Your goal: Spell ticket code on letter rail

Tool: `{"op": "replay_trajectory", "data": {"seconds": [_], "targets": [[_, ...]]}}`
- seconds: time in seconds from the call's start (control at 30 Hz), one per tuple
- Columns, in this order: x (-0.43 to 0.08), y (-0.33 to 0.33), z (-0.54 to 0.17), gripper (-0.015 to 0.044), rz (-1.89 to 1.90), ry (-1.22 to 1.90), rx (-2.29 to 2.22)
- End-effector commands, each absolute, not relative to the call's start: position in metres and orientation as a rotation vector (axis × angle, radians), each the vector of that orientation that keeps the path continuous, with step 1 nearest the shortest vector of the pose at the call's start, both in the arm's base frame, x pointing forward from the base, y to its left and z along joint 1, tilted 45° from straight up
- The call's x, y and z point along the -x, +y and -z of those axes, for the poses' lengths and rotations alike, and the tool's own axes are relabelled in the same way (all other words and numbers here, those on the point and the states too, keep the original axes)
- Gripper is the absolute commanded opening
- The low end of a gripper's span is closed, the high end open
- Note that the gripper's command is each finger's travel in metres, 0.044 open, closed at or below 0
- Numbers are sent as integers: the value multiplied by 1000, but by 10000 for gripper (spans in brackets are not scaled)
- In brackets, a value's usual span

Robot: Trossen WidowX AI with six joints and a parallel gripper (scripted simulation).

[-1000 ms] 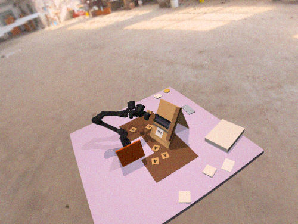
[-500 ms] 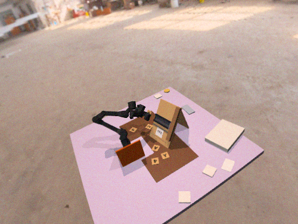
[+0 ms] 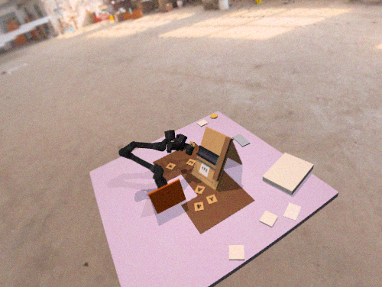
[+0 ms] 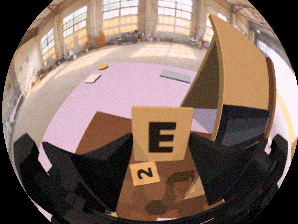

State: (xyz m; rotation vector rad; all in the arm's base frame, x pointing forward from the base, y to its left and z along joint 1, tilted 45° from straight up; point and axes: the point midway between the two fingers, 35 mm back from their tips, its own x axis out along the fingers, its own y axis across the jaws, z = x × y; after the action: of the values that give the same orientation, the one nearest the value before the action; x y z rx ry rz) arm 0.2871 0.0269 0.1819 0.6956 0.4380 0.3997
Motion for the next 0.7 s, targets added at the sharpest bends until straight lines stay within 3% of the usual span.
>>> {"op": "replay_trajectory", "data": {"seconds": [0.0,0.67], "targets": [[-287,26,-180,0,-403,440,-693],[-290,19,-173,0,-403,440,-693]]}}
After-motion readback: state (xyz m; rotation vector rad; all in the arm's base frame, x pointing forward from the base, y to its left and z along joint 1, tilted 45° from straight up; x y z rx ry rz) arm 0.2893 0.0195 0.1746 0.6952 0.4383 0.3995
